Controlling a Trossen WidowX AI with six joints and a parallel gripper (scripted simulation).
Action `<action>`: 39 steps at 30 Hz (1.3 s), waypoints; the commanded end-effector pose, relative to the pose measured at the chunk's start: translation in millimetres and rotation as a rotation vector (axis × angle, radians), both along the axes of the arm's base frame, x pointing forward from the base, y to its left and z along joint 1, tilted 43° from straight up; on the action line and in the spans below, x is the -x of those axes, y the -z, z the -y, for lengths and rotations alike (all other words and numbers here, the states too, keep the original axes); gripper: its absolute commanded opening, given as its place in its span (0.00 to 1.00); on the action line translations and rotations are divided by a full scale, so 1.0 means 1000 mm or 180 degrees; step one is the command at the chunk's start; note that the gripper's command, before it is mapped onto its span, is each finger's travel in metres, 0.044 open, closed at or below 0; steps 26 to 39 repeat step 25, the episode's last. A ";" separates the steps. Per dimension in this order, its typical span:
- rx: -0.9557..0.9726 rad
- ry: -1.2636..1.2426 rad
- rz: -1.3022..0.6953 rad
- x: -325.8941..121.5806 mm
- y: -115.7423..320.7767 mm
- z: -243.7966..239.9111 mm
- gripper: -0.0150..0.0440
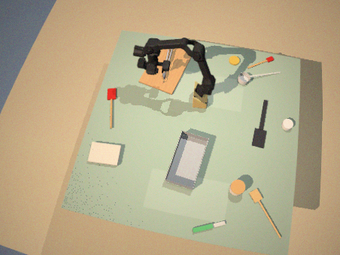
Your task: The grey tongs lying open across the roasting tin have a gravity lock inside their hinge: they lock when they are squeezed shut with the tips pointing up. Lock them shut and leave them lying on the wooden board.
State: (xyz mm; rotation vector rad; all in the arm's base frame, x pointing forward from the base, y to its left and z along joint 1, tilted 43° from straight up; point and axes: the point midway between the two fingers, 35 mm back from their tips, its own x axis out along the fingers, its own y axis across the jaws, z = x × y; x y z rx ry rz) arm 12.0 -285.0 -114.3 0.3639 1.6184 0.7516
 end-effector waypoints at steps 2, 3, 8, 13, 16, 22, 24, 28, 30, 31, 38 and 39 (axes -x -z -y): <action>-0.0002 0.0087 -0.0012 0.001 -0.004 0.002 1.00; -0.0003 0.0080 -0.0011 0.000 -0.007 0.005 1.00; -0.0007 0.0024 -0.0005 -0.009 -0.036 0.025 1.00; -0.0008 0.0013 -0.0003 -0.010 -0.041 0.027 1.00; -0.0008 0.0013 -0.0003 -0.010 -0.041 0.027 1.00; -0.0008 0.0013 -0.0003 -0.010 -0.041 0.027 1.00; -0.0008 0.0013 -0.0003 -0.010 -0.041 0.027 1.00; -0.0008 0.0013 -0.0003 -0.010 -0.041 0.027 1.00; -0.0008 0.0013 -0.0003 -0.010 -0.041 0.027 1.00; -0.0008 0.0013 -0.0003 -0.010 -0.041 0.027 1.00; -0.0008 0.0013 -0.0003 -0.010 -0.041 0.027 1.00; -0.0008 0.0013 -0.0003 -0.010 -0.041 0.027 1.00</action>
